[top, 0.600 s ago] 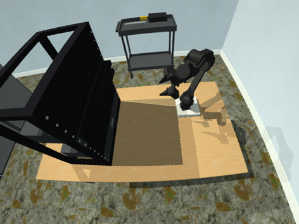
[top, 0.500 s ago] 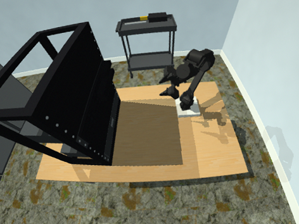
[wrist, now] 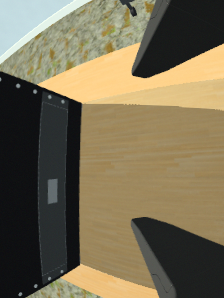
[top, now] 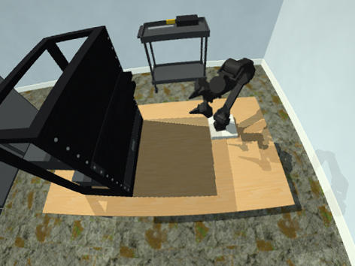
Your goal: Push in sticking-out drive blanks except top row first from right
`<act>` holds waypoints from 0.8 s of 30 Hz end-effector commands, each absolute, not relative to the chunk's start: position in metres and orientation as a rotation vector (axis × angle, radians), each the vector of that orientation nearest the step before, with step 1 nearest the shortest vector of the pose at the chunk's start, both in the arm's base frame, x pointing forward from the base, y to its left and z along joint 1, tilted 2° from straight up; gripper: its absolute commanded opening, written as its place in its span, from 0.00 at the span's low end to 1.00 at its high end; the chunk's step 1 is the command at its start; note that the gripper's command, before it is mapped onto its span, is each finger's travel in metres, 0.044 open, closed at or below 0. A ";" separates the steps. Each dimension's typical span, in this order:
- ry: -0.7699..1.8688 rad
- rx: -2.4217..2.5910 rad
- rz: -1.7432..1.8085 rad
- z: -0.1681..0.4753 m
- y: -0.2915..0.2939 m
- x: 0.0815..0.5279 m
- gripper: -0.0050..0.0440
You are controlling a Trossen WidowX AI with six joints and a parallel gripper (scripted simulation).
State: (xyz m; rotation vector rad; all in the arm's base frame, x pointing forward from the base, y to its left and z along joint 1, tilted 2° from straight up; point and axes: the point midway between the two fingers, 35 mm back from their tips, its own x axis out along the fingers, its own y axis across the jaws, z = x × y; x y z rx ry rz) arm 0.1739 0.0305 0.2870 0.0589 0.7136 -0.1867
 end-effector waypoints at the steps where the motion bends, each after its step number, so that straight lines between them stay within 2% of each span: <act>1: 0.707 0.065 -0.184 0.290 0.030 0.174 1.00; 24: 0.703 0.078 -0.187 0.290 0.031 0.175 1.00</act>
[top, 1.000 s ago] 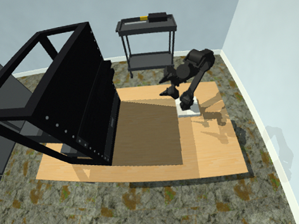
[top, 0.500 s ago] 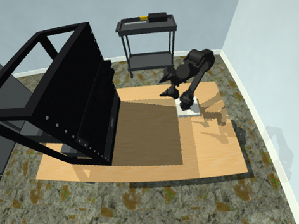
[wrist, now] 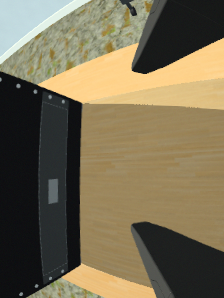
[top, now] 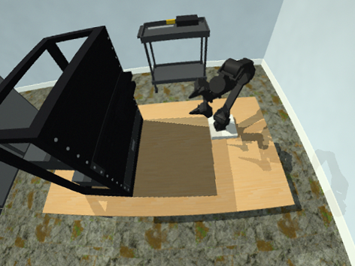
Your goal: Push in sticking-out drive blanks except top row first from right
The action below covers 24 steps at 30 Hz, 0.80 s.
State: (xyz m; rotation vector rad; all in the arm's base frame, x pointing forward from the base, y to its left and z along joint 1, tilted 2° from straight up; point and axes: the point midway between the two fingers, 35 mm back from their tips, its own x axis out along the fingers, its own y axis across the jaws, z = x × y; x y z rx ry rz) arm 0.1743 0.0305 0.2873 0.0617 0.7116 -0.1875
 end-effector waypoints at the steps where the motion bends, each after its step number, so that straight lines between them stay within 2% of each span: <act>1: 0.701 0.083 -0.188 0.290 0.031 0.175 1.00; 24: 0.559 0.470 -0.259 0.289 0.034 0.201 1.00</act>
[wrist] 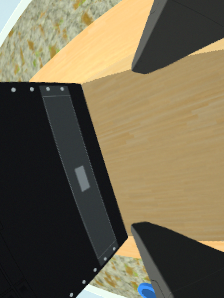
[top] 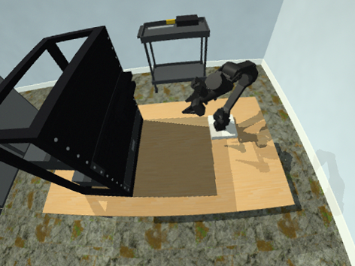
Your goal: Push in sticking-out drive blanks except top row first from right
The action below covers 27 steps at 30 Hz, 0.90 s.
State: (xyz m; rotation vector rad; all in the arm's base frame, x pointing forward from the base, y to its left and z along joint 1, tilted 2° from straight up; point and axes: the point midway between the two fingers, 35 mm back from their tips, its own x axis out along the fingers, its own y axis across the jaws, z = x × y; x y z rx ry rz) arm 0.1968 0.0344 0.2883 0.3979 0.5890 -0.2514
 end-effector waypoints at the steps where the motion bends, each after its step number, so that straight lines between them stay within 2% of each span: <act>1: 0.559 0.470 -0.259 0.289 0.034 0.201 1.00; 27: 0.159 1.211 -0.278 0.306 0.015 0.245 1.00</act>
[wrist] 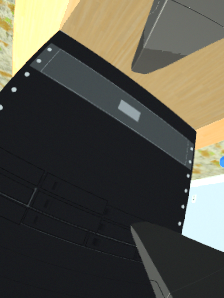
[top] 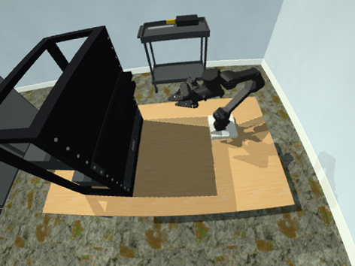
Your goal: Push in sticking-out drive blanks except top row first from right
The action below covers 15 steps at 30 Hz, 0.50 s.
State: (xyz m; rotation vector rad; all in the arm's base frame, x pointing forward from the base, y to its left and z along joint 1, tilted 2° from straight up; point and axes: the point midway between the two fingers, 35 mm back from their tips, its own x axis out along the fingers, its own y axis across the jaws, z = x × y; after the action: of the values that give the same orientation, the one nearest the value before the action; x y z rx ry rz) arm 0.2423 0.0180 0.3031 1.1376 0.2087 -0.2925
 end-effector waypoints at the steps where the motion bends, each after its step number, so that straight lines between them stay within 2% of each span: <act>1: 0.141 1.238 -0.275 0.308 0.013 0.246 1.00; 15: -0.037 1.480 -0.217 0.319 -0.003 0.254 1.00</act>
State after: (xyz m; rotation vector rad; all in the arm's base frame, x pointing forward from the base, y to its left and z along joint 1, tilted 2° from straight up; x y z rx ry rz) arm 0.2534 0.0003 0.3166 1.4392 -0.0042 -0.2337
